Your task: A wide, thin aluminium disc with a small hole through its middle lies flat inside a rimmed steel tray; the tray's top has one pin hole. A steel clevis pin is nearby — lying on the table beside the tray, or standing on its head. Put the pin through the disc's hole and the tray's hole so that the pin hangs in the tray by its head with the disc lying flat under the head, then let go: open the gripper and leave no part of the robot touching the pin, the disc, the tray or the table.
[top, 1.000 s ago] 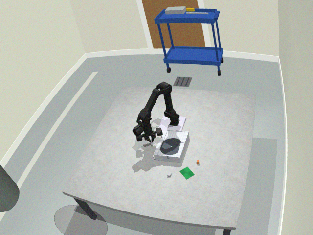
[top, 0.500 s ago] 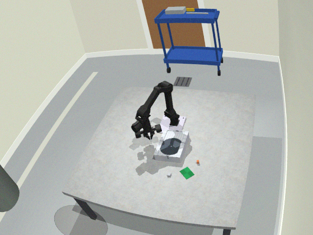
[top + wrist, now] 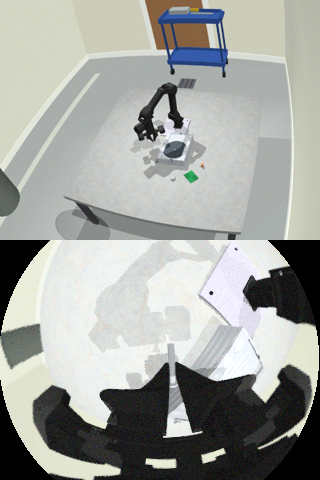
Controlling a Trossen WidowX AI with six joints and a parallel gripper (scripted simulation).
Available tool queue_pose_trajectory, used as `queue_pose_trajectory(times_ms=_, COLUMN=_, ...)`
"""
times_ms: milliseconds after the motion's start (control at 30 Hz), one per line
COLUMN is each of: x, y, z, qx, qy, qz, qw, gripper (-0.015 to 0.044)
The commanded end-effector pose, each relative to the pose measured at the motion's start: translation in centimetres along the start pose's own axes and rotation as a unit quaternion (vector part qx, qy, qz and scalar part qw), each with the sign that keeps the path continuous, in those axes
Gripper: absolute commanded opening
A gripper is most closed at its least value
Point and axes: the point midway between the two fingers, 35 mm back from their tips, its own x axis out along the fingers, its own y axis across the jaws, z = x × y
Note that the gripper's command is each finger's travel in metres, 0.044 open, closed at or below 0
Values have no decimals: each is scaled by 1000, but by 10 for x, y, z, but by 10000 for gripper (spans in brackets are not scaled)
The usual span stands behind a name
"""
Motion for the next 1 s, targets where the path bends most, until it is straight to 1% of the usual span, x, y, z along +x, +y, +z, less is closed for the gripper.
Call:
queue_pose_trajectory(times_ms=0, x=0, y=0, z=0, qx=-67, qy=0, qz=0, qw=998, gripper=0)
queue_pose_trajectory(times_ms=233, x=0, y=-1, z=-1, qx=-187, qy=0, qz=0, qw=982, gripper=0)
queue_pose_trajectory(times_ms=467, x=0, y=-1, z=-1, qx=-305, qy=0, qz=0, qw=952, gripper=0)
queue_pose_trajectory(times_ms=700, x=-1, y=-1, z=-1, qx=-418, qy=0, qz=1, qw=909, gripper=0)
queue_pose_trajectory(times_ms=967, x=-1, y=-1, z=-2, qx=-539, qy=0, qz=1, qw=842, gripper=0)
